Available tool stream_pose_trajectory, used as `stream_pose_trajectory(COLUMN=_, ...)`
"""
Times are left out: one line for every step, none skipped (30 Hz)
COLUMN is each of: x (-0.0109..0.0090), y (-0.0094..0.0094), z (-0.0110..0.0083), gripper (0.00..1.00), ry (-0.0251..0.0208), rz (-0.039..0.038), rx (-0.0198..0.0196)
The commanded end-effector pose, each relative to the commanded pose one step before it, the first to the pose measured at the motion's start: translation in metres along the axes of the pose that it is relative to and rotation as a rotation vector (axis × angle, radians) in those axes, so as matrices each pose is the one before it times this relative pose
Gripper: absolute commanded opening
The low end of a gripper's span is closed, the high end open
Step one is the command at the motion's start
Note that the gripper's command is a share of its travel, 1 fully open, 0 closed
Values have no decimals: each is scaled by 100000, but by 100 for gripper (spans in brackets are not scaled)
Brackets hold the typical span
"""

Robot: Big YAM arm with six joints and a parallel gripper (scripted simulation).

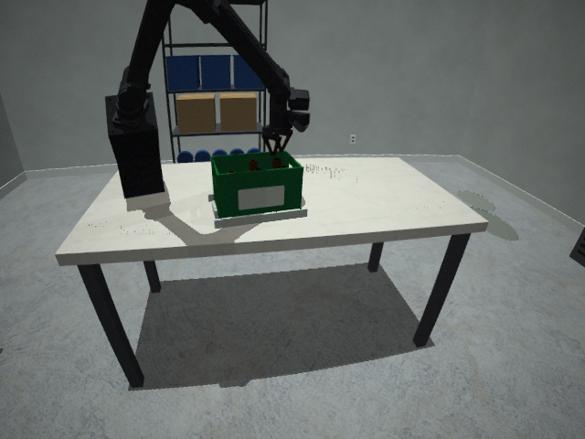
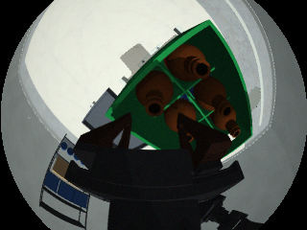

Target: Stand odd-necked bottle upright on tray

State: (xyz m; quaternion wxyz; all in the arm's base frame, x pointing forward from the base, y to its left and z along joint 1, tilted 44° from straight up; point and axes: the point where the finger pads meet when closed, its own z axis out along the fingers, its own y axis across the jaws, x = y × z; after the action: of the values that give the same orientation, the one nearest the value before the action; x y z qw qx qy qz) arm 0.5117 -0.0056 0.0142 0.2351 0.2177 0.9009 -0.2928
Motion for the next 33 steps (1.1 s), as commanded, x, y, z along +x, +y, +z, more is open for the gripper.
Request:
stream_pose_trajectory(x=-451, y=-290, z=334, gripper=61, ry=-249, rz=549, rx=-383)
stream_pose_trajectory(x=71, y=-48, z=153, gripper=61, ry=234, rz=-47, rx=198)
stream_pose_trajectory(x=84, y=-12, z=159, gripper=61, ry=191, rz=-63, rx=155)
stream_pose_trajectory(x=133, y=30, z=144, gripper=61, ry=217, rz=-244, rx=154)
stream_pose_trajectory(x=157, y=85, z=107, gripper=61, ry=165, rz=-357, rx=80)
stream_pose_trajectory(x=137, y=92, z=71, gripper=61, ry=105, rz=-336, rx=7)
stream_pose_trajectory(x=85, y=39, z=66, gripper=61, ry=74, rz=-187, rx=7)
stream_pose_trajectory(x=-17, y=-70, z=66, gripper=61, ry=22, rz=111, rx=36)
stream_pose_trajectory(x=-103, y=-169, z=70, gripper=61, ry=-20, rz=369, rx=75)
stream_pose_trajectory(x=-199, y=-59, z=-17, gripper=61, ry=-244, rz=391, rx=-113)
stream_pose_trajectory(x=-185, y=68, z=28, gripper=61, ry=-221, rz=237, rx=-140)
stream_pose_trajectory(x=0, y=0, z=0, gripper=61, ry=0, rz=0, rx=0)
stream_pose_trajectory(x=0, y=0, z=0, gripper=61, ry=0, rz=0, rx=0)
stream_pose_trajectory(x=-326, y=533, z=-683, gripper=61, ry=-1332, rz=-193, rx=-1274)
stream_pose_trajectory(x=276, y=-84, z=485, gripper=61, ry=720, rz=-283, rx=561)
stream_pose_trajectory(x=269, y=-185, z=599, gripper=61, ry=877, rz=-132, rx=743)
stream_pose_trajectory(x=14, y=-140, z=207, gripper=61, ry=166, rz=144, rx=236)
stream_pose_trajectory(x=56, y=-16, z=118, gripper=61, ry=77, rz=-70, rx=22)
stream_pose_trajectory(x=47, y=-17, z=121, gripper=61, ry=55, rz=-61, rx=39)
stream_pose_trajectory(x=50, y=-19, z=125, gripper=61, ry=58, rz=-66, rx=43)
stream_pose_trajectory(x=43, y=-22, z=119, gripper=61, ry=45, rz=-48, rx=28)
stream_pose_trajectory(x=-207, y=-107, z=-104, gripper=61, ry=-387, rz=419, rx=-248)
stream_pose_trajectory(x=-138, y=-77, z=-32, gripper=61, ry=-264, rz=283, rx=-164)
stream_pose_trajectory(x=-172, y=44, z=61, gripper=61, ry=-222, rz=235, rx=-137)
stream_pose_trajectory(x=47, y=254, z=180, gripper=61, ry=19, rz=-338, rx=-72)
stream_pose_trajectory(x=239, y=163, z=284, gripper=61, ry=326, rz=-540, rx=136)
stream_pose_trajectory(x=31, y=-25, z=146, gripper=61, ry=69, rz=-13, rx=28)
stream_pose_trajectory(x=-5, y=-139, z=235, gripper=61, ry=175, rz=194, rx=198)
stream_pose_trajectory(x=0, y=0, z=0, gripper=61, ry=0, rz=0, rx=0)
stream_pose_trajectory(x=0, y=0, z=0, gripper=61, ry=0, rz=0, rx=0)
stream_pose_trajectory(x=-752, y=41, z=-955, gripper=61, ry=-1926, rz=921, rx=-1337)
stream_pose_trajectory(x=117, y=-264, z=528, gripper=61, ry=668, rz=208, rx=611)
stream_pose_trajectory(x=126, y=75, z=423, gripper=61, ry=434, rz=-204, rx=308)
